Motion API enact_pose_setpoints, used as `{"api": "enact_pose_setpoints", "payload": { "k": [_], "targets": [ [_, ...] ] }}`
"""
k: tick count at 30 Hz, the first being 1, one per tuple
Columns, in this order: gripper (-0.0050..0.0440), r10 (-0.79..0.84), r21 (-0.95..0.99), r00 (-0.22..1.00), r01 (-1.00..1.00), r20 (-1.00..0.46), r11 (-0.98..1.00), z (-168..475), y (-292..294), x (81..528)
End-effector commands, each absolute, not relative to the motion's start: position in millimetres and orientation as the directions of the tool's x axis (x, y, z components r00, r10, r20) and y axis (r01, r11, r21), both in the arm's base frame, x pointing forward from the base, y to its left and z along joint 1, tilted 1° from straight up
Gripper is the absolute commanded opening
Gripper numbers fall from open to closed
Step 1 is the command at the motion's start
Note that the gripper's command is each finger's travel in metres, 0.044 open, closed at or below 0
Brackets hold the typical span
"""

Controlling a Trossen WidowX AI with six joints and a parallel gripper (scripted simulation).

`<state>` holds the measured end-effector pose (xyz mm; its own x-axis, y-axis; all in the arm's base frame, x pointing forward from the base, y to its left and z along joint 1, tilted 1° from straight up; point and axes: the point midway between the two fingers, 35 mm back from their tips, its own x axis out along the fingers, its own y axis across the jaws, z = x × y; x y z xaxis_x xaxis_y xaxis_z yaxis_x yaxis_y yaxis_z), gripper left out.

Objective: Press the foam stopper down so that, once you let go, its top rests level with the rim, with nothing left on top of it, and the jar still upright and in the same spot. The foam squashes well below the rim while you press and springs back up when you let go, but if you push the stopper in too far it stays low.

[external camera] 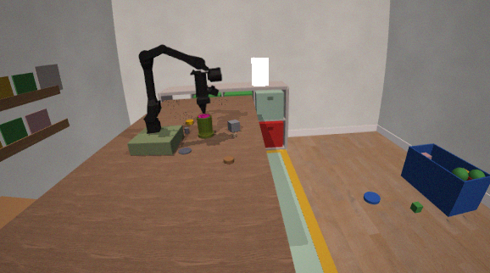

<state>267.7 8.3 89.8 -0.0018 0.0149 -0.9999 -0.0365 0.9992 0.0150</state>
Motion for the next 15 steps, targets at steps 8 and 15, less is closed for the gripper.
{"api": "enact_pose_setpoints", "payload": {
  "k": [8, 15],
  "targets": [
    [0.0000, 0.013, 0.012, 0.009, -0.035, -1.000, 0.999, 83.9, 8.2, 268.2],
    [0.0000, 0.013, 0.012, 0.009, -0.035, -1.000, 0.999, 83.9, 8.2, 268.2]
  ]
}}
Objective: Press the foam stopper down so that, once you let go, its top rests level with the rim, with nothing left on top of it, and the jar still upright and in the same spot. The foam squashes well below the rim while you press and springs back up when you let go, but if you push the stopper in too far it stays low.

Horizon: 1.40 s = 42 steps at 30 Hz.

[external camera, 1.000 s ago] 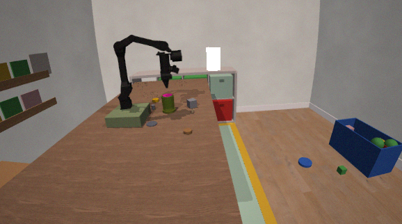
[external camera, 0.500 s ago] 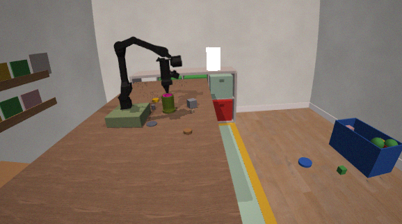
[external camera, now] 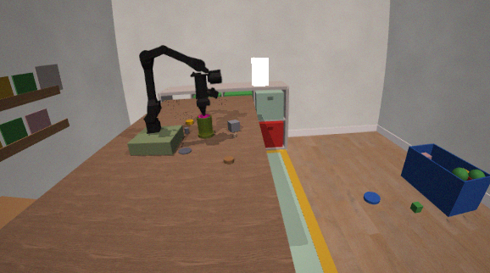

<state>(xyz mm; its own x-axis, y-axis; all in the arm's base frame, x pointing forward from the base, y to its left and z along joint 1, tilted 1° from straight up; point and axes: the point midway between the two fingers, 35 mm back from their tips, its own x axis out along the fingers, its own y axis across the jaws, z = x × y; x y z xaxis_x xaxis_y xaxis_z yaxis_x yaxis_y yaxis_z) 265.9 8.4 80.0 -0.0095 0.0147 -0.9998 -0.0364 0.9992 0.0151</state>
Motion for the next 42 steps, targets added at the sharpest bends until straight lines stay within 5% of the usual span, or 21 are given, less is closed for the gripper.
{"api": "enact_pose_setpoints", "payload": {
  "k": [1, 42],
  "targets": [
    [0.0000, 0.013, 0.012, 0.009, -0.035, -1.000, 0.999, 83.9, 8.2, 268.2],
    [0.0000, 0.013, 0.012, 0.008, -0.035, -1.000, 0.999, 79.1, 8.2, 265.6]
  ]
}}
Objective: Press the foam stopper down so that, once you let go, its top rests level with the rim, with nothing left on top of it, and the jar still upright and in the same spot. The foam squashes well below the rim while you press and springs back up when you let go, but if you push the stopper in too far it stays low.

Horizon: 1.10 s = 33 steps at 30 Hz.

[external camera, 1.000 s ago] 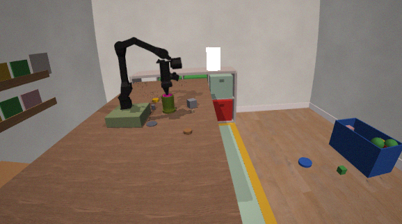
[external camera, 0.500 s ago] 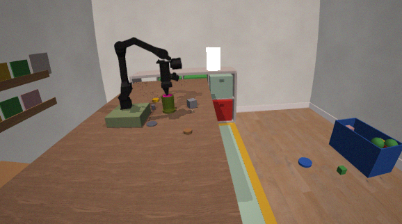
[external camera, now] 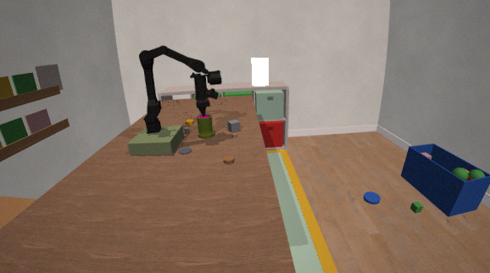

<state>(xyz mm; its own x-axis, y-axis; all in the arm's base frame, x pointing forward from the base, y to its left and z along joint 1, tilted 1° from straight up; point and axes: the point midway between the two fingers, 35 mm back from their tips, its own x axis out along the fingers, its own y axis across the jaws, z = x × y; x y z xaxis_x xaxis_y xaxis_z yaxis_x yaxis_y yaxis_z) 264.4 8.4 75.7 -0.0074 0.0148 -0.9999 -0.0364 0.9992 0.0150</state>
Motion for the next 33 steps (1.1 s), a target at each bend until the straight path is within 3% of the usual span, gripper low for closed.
{"api": "enact_pose_setpoints", "payload": {
  "k": [1, 33],
  "targets": [
    [0.0000, 0.013, 0.012, 0.008, -0.035, -1.000, 0.999, 79.0, 8.2, 265.5],
    [0.0000, 0.013, 0.012, 0.008, -0.035, -1.000, 0.999, 74.9, 8.2, 264.6]
  ]
}}
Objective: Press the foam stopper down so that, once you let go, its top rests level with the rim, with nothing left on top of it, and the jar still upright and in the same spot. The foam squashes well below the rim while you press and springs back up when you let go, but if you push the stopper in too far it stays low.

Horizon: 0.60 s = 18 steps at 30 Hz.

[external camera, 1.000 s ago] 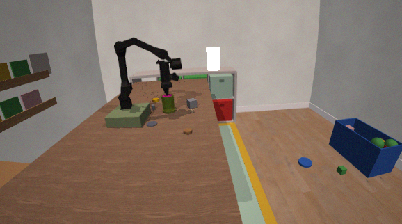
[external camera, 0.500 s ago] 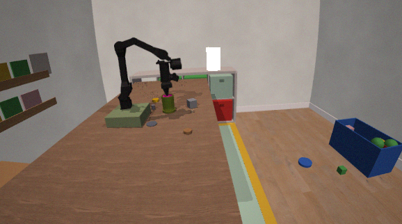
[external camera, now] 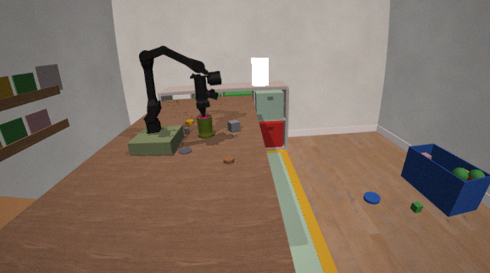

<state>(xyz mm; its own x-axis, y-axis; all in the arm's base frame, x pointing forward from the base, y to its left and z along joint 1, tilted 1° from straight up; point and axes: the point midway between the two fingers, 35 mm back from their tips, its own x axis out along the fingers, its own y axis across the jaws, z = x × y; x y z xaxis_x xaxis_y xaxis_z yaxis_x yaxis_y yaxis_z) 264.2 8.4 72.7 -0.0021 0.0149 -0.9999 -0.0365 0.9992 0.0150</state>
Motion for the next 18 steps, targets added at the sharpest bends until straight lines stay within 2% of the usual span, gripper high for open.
{"api": "enact_pose_setpoints", "payload": {
  "k": [1, 18],
  "targets": [
    [0.0000, 0.013, 0.012, 0.008, -0.035, -1.000, 0.999, 74.7, 8.2, 264.6],
    [0.0000, 0.013, 0.012, 0.008, -0.035, -1.000, 0.999, 72.5, 8.3, 264.4]
  ]
}}
